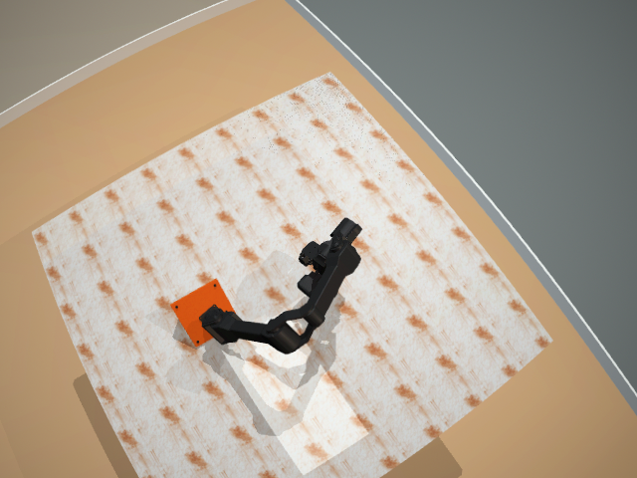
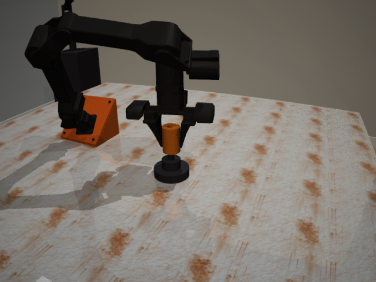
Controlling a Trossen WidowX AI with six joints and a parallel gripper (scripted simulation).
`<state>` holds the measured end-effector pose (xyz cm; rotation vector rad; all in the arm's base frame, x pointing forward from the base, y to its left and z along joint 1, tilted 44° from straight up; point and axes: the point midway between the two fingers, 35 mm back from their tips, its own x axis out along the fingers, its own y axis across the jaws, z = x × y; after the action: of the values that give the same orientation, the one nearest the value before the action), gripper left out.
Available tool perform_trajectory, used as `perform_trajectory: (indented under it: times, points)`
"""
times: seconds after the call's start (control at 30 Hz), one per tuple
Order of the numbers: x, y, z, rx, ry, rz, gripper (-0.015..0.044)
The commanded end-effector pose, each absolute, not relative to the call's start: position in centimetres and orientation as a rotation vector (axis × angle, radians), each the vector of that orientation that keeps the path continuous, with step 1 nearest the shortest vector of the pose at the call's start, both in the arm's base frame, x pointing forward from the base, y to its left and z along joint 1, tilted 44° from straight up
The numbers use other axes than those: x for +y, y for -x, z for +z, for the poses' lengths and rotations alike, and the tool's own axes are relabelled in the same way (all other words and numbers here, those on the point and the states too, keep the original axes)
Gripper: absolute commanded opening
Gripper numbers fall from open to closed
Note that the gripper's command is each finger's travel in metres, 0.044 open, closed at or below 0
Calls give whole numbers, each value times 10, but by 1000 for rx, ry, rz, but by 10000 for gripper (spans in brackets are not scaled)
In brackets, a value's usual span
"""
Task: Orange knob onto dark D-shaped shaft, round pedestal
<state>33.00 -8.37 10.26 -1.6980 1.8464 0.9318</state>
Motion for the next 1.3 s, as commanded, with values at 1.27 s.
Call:
perform_trajectory:
  times: [1.27]
  points:
    - [-86, -329, 100, 1830, 1739, 997, 0]
